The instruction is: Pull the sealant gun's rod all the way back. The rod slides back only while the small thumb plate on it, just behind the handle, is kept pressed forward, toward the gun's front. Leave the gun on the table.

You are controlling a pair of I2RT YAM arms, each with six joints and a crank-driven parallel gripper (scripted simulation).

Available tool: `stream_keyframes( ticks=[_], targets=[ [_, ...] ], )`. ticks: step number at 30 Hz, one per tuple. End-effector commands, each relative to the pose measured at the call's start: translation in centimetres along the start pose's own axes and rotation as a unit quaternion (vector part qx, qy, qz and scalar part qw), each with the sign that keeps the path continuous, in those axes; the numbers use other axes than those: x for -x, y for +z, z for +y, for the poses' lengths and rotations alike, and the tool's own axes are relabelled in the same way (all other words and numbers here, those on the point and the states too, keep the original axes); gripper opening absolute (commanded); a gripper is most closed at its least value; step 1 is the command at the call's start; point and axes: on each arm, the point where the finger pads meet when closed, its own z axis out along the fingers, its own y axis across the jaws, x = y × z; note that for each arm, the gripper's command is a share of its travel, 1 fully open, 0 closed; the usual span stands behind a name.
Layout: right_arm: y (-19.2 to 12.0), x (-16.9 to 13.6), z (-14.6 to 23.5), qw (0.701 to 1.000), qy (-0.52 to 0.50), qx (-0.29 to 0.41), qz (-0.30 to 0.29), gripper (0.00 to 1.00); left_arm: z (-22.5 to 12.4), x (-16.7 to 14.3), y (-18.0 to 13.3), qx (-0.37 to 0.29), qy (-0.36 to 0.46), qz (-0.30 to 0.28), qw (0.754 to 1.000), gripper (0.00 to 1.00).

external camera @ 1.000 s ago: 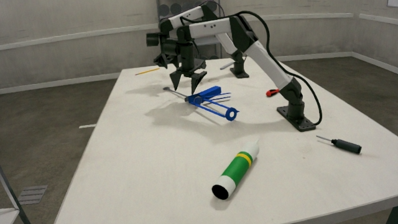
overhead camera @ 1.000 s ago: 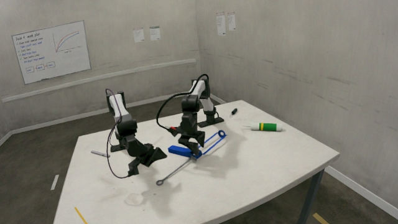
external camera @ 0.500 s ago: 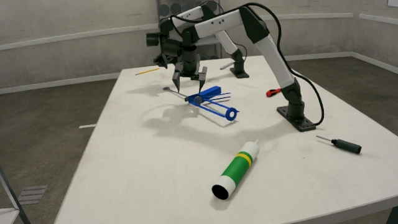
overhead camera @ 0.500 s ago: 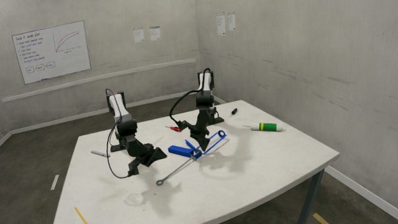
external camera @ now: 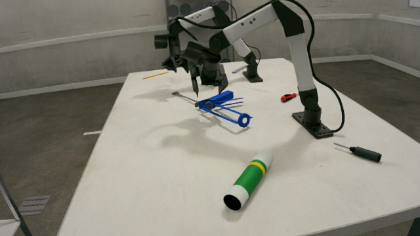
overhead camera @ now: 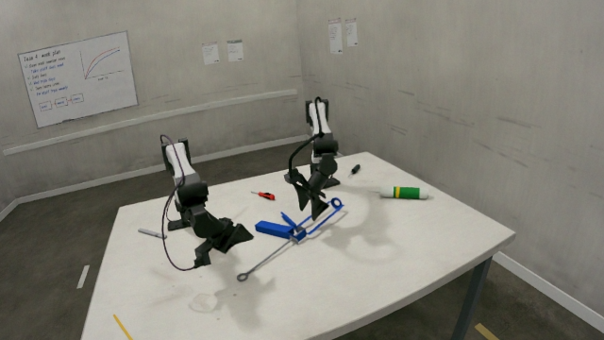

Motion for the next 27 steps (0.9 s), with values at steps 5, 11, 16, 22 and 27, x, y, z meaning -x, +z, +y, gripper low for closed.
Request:
stream_keyframes(
  ticks=[5, 11, 16, 22, 27],
  targets=[
    [-0.3, -0.2, 0.1, 1.0, -0.002, 0.004, 0.001, 0.7, -0.6, 0.8, -1.0, 0.038, -0.043, -0.072, 0.996, 1.0],
    [-0.3, -0.2, 0.1, 1.0, -0.002, 0.004, 0.001, 0.7, -0.8, -0.2, -0.1, 0.029, -0.048, -0.059, 0.997, 1.0],
    [-0.3, -0.2, 0.1, 1.0, -0.002, 0.004, 0.001, 0.7, -0.8, -0.2, -0.1, 0.029, -0.048, -0.059, 0.997, 1.0],
    [-0.3, -0.2, 0.1, 1.0, -0.002, 0.004, 0.001, 0.7, -0.8, -0.2, -0.1, 0.029, -0.048, -0.059, 0.997, 1.0],
    [-0.3, -0.2, 0.1, 1.0, -0.002, 0.004, 0.001, 0.7, -0.8, -0.2, -0.1, 0.029, -0.048, -0.059, 0.997, 1.0]
  ],
)
